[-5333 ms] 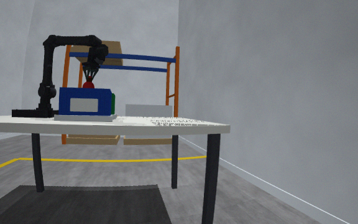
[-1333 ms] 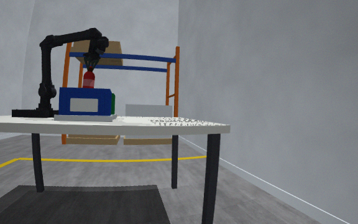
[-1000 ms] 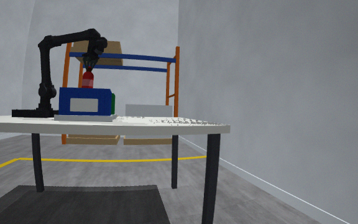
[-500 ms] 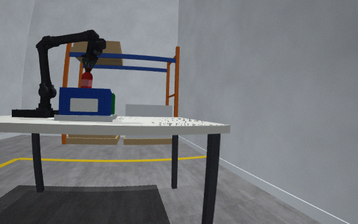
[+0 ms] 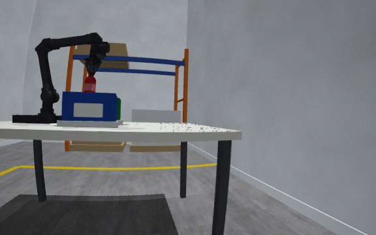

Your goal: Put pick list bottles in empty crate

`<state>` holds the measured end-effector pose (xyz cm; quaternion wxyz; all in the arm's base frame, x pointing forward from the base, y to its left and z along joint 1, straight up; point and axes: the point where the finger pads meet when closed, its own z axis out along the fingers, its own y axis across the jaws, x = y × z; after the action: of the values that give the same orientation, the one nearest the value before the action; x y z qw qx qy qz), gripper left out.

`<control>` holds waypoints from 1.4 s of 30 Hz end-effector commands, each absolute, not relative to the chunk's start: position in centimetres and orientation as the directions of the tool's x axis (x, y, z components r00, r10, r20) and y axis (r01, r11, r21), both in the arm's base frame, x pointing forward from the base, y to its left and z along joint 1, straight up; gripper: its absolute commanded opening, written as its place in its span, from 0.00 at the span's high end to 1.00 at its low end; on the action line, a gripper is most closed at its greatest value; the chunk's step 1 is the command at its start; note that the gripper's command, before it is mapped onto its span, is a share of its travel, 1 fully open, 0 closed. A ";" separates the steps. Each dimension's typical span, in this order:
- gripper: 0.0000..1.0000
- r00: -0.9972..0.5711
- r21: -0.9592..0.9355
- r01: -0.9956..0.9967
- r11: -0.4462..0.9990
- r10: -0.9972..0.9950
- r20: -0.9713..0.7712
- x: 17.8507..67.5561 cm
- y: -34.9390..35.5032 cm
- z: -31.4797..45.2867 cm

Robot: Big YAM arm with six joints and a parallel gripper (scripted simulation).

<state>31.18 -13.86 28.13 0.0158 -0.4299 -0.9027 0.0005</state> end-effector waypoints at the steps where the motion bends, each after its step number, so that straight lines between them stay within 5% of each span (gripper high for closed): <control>1: 1.00 -0.623 0.030 0.780 0.625 0.780 -0.054 31.5 -13.2 32.0; 42: 1.00 -0.622 0.046 0.779 0.626 0.780 -0.070 30.3 -10.2 31.7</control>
<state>29.17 -9.97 28.16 0.0109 -0.4335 -0.9011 0.0011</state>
